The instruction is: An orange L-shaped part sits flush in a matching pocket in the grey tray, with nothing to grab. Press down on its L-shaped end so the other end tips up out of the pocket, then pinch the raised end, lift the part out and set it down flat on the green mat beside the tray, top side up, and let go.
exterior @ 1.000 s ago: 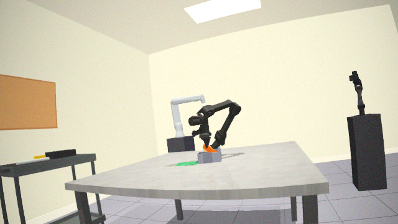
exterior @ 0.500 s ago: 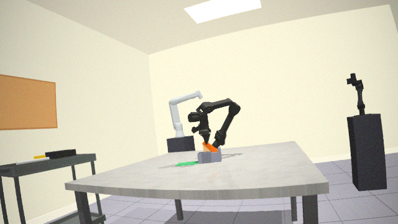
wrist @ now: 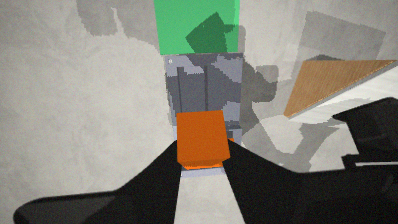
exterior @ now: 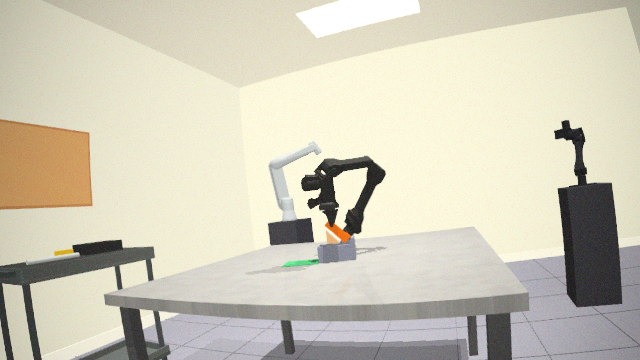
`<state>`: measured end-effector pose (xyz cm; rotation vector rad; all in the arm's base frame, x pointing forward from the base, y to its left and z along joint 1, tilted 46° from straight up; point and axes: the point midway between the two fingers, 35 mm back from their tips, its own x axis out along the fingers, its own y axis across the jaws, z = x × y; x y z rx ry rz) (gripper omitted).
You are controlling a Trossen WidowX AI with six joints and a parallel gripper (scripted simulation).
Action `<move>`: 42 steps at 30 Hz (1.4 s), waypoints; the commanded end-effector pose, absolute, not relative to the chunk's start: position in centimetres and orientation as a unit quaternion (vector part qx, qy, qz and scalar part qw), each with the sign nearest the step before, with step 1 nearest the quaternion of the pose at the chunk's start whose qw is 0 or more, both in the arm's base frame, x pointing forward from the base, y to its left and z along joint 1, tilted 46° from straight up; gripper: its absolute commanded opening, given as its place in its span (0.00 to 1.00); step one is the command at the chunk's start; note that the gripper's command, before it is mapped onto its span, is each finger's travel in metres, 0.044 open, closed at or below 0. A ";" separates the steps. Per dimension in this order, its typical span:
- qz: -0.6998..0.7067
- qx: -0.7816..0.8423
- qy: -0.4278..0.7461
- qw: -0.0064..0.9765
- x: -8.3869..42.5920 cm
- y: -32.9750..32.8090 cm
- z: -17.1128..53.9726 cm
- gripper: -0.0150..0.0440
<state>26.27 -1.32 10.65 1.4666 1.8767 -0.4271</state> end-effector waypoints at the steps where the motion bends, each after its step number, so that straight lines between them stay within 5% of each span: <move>1: -0.166 0.566 0.724 0.358 26.4 -2.1 11.2 0.25; 42: -0.167 0.565 0.723 0.360 29.0 -9.4 4.4 0.25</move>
